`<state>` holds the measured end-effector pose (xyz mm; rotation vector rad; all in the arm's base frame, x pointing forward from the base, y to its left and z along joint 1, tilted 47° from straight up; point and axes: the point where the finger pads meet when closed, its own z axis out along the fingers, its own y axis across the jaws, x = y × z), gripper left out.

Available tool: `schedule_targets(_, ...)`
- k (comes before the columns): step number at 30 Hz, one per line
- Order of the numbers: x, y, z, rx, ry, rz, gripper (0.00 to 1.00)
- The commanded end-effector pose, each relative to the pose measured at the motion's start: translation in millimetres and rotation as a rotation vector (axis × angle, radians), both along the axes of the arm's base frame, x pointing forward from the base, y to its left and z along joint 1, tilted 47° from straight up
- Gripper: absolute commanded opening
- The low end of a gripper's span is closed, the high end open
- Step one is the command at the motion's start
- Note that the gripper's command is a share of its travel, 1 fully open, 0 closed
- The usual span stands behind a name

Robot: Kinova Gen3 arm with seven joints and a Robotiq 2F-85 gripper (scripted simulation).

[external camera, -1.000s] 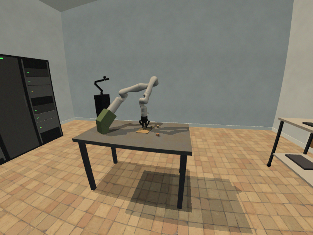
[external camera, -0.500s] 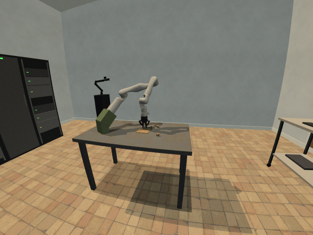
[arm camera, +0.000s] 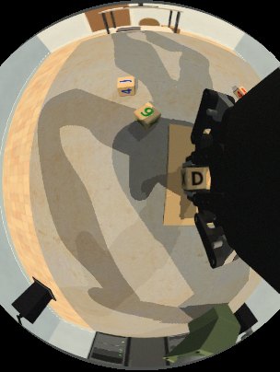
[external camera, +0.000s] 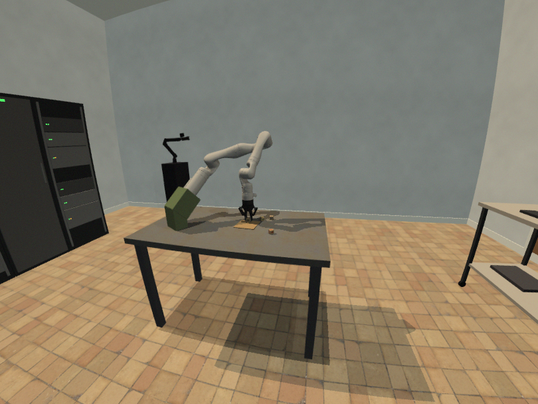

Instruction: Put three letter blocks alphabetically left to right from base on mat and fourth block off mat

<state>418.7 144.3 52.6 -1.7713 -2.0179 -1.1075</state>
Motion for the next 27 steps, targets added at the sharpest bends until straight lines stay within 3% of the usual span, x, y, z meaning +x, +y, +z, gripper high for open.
schedule_targets(1,0.3,-0.1,-0.1,0.000,0.000,-0.001,0.21)
schedule_targets(27,1.2,1.9,-2.2,0.000,0.000,-0.001,0.21)
